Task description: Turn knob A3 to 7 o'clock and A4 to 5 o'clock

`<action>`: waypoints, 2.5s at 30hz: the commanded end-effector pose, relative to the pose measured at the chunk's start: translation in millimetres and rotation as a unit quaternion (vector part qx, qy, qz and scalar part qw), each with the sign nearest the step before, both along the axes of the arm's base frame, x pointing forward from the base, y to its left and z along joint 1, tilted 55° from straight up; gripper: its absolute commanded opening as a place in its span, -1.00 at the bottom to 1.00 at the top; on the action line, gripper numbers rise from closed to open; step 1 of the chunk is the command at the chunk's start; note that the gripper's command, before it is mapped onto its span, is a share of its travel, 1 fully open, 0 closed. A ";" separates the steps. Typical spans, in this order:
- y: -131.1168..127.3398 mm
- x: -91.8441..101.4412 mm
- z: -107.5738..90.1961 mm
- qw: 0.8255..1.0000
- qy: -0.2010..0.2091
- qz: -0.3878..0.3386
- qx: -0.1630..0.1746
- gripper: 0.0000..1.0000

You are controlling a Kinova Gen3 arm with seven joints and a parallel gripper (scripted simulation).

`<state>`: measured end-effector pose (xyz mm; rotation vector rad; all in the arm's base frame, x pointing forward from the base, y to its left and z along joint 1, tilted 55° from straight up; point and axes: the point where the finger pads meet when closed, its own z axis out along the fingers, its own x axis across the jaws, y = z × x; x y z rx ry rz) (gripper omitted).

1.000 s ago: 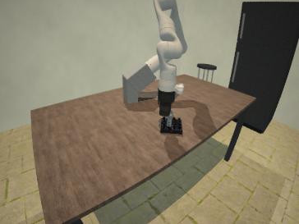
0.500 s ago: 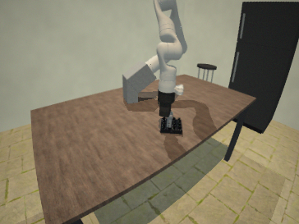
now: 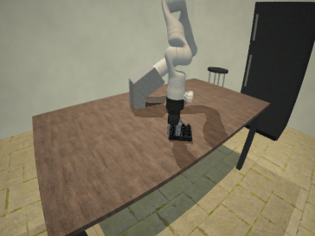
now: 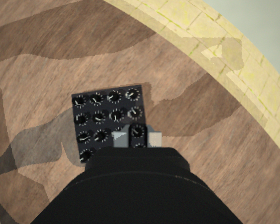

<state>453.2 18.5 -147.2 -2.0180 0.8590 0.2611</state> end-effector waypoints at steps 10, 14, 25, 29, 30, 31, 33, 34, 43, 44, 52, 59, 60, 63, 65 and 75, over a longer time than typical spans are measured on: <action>-0.5 0.4 0.0 1.000 0.000 0.000 0.000 -0.07; -0.5 0.4 0.0 1.000 0.000 0.000 0.000 -0.07; -0.5 0.4 0.0 1.000 0.000 0.000 0.000 -0.07; -0.5 0.4 0.0 1.000 0.000 0.000 0.000 -0.07; -0.5 0.4 0.0 1.000 0.000 0.000 0.000 -0.07; -0.5 0.4 0.0 1.000 0.000 0.000 0.000 -0.07; -0.5 0.4 0.0 1.000 0.000 0.000 0.000 -0.07; -0.5 0.4 0.0 1.000 0.000 0.000 0.000 -0.07; -0.5 0.4 0.0 1.000 0.000 0.000 0.000 -0.40; -0.5 0.4 0.0 1.000 0.000 0.000 0.000 -0.40; -0.5 0.4 0.0 1.000 0.000 0.000 0.000 -0.40; -0.5 0.4 0.0 1.000 0.000 0.000 0.000 -0.40; -0.5 0.4 0.0 1.000 0.000 0.000 0.000 -0.40; -0.5 0.4 0.0 1.000 0.000 0.000 0.000 -0.40; -0.5 0.4 0.0 1.000 0.000 0.000 0.000 -0.40; -0.5 0.4 0.0 1.000 -0.011 0.007 -0.002 -0.40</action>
